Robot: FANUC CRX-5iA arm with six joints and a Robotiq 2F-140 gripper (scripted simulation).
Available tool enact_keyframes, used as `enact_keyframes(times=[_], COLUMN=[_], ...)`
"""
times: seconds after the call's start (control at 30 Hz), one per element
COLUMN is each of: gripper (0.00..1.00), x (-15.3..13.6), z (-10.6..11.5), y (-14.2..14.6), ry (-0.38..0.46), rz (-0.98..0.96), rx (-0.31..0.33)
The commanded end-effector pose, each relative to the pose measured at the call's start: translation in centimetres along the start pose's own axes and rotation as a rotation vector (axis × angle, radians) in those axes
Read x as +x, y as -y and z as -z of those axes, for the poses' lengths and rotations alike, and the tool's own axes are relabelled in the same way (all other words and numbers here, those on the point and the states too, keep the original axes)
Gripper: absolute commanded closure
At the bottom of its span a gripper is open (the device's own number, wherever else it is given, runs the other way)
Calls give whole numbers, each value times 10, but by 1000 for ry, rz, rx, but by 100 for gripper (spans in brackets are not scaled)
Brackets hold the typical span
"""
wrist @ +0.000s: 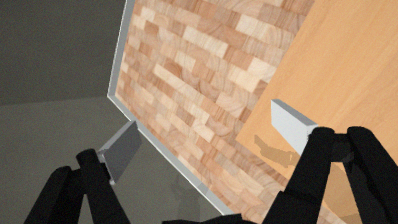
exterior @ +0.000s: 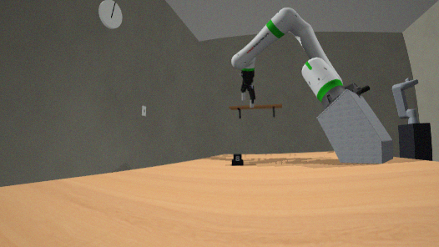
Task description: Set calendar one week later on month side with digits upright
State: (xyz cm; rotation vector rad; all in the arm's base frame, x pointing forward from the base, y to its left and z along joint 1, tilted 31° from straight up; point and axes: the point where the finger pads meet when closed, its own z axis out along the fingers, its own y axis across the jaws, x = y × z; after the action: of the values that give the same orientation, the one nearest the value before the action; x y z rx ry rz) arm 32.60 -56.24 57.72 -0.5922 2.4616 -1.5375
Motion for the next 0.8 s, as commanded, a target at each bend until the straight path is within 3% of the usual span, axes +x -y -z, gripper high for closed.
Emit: enact_keyframes(times=[0.0, 0.6, 0.77], gripper=[0, 0, 0], x=[0, -1, -41], z=[0, 0, -4], y=[0, 0, -25], ry=[0, 1, 47], rz=[0, 3, 108], rx=[1, -1, -35])
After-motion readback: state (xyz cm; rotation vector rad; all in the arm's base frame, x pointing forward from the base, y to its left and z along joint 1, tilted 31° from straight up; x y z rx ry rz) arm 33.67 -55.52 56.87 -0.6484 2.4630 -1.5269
